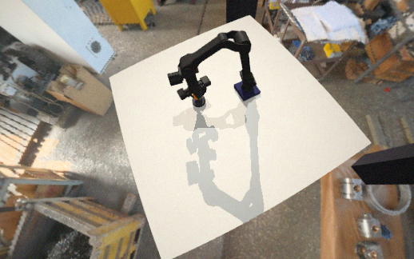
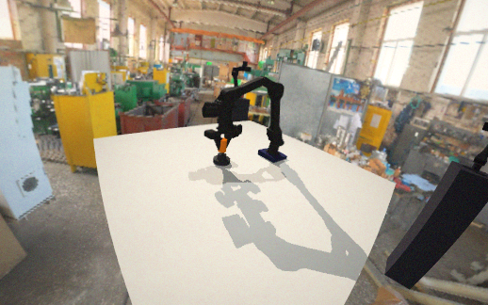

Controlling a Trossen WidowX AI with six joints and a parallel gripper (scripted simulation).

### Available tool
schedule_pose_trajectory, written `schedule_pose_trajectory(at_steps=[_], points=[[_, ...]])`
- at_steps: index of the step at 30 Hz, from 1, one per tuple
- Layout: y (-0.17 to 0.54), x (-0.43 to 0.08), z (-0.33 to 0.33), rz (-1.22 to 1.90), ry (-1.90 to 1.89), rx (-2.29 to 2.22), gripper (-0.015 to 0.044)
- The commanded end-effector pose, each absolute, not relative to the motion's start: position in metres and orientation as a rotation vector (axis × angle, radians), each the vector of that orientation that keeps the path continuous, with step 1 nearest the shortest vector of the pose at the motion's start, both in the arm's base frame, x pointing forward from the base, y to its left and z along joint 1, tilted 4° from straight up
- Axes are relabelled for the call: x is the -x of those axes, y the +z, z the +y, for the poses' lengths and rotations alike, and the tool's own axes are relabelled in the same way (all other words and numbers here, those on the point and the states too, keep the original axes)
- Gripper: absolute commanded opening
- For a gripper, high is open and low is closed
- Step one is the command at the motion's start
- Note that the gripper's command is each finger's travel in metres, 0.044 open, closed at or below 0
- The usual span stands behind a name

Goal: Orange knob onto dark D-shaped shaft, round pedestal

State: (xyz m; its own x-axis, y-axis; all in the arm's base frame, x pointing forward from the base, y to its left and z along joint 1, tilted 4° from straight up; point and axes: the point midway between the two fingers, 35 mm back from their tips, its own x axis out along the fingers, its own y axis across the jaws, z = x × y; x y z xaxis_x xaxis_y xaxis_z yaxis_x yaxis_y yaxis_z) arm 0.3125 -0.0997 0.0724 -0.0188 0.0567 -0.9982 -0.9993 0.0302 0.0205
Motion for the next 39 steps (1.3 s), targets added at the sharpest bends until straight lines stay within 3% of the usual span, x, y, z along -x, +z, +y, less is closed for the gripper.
schedule_pose_trajectory(at_steps=[1,8,39], points=[[0.0761,-0.3110,-0.1000,1.192,1.230,1.150,0.0000],[0.0754,-0.3074,-0.0991,1.088,1.372,1.294,0.0000],[0.0748,-0.3088,-0.0997,1.087,1.374,1.296,0.0000]])
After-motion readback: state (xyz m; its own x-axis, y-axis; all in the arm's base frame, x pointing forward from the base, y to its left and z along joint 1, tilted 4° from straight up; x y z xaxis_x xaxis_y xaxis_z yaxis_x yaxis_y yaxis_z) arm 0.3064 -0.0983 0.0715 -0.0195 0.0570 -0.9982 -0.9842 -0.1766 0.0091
